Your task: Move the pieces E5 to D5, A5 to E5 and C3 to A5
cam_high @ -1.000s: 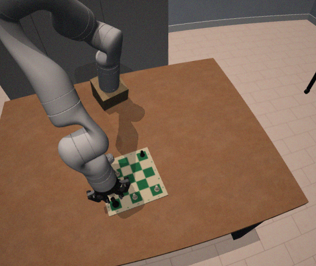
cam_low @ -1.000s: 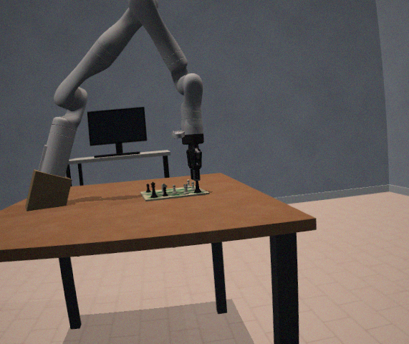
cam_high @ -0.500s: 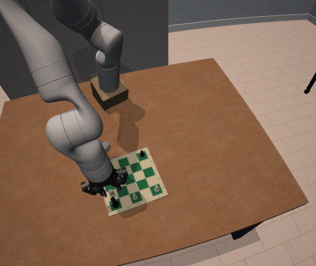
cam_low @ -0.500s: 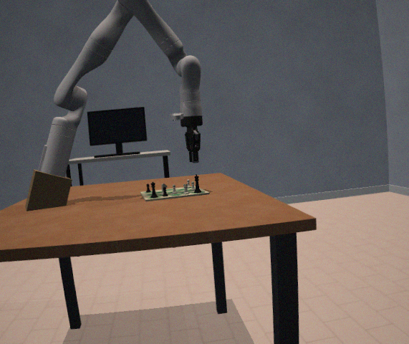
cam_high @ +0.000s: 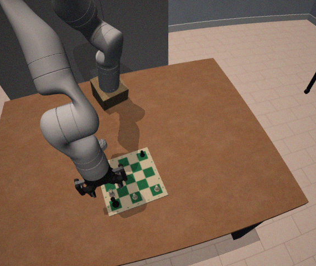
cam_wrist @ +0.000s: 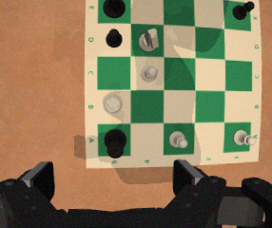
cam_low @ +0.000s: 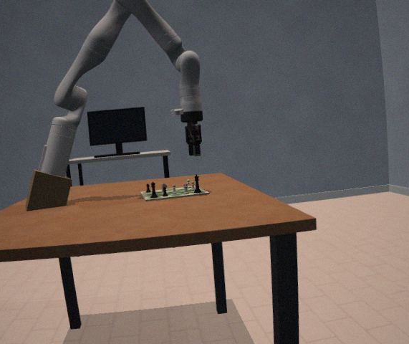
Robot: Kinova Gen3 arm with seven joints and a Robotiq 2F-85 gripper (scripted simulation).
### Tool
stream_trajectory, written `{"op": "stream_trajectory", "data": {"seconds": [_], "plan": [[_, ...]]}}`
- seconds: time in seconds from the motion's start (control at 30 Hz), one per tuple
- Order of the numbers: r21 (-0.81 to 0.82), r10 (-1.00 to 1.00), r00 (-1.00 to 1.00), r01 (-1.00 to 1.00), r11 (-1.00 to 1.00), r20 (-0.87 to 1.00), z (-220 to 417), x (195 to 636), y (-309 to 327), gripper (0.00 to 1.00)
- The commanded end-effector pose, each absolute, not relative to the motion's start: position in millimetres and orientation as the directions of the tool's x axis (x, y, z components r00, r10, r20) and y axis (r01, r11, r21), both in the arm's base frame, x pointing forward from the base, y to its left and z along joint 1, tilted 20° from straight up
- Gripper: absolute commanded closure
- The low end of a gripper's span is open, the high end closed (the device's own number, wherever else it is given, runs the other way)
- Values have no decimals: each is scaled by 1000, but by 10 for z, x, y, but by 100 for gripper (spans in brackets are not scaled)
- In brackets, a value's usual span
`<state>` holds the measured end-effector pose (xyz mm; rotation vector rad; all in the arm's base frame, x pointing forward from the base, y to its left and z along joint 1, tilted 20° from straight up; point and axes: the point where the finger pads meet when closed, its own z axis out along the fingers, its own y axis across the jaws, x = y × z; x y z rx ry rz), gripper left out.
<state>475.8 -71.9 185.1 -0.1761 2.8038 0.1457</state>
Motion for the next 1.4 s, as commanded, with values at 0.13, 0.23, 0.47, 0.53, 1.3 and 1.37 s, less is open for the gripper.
{"op": "stream_trajectory", "data": {"seconds": [0.13, 0.23, 0.47, 0.53, 1.3, 1.37], "plan": [[79, -104, -938, -138, 987, -329, 1859, 4761, -724, 0], [79, -104, -938, -138, 987, -329, 1859, 4761, -724, 0], [79, -104, -938, -138, 987, -329, 1861, 4760, -724, 0], [79, -104, -938, -138, 987, -329, 1870, 4757, -725, 0], [79, -104, -938, -138, 987, -329, 2372, 4588, -789, 0], [79, -104, -938, -138, 987, -329, 2386, 4583, -791, 0]]}}
